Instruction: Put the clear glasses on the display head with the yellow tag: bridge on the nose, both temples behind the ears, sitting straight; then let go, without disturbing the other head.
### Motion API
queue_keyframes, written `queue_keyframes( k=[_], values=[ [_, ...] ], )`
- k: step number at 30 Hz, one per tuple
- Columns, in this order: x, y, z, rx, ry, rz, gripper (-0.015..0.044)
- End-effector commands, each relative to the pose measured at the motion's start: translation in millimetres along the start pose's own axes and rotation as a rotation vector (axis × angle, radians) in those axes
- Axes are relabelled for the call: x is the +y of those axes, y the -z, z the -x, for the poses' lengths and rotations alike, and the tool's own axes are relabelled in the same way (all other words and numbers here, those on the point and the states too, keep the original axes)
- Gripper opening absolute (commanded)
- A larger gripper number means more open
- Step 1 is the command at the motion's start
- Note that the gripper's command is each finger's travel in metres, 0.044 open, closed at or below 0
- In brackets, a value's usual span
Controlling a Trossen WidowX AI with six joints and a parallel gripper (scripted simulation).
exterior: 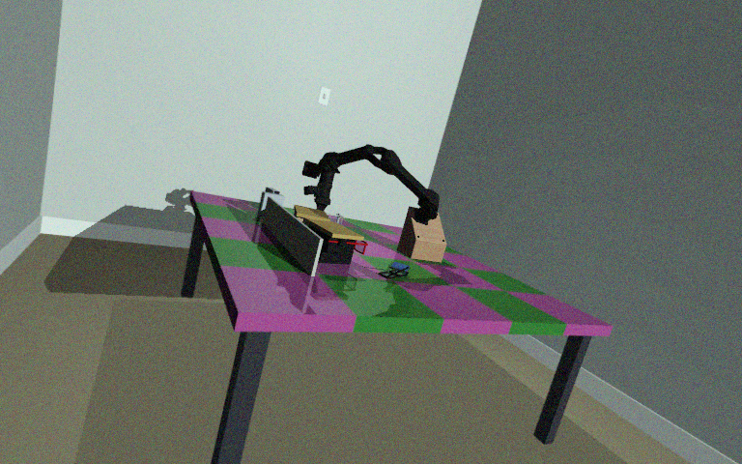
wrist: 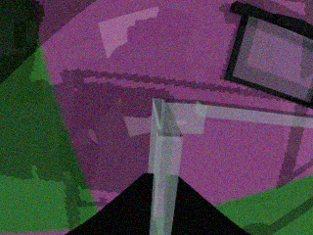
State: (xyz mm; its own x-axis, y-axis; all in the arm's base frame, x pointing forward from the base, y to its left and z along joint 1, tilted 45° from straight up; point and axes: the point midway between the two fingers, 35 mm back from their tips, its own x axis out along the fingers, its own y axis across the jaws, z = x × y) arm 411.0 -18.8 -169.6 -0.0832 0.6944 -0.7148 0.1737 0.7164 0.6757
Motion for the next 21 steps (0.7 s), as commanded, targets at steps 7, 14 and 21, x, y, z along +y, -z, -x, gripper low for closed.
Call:
queue_keyframes(
  k=[7, 14, 21],
  values=[
    [2.3, -4.2, -0.9, 0.0, -0.004, -0.002, 0.0],
    [2.8, -6.4, -0.9, 0.0, -0.004, -0.002, 0.0],
    [3.1, -8.5, -0.8, 0.0, -0.005, -0.002, 0.0]
  ],
)
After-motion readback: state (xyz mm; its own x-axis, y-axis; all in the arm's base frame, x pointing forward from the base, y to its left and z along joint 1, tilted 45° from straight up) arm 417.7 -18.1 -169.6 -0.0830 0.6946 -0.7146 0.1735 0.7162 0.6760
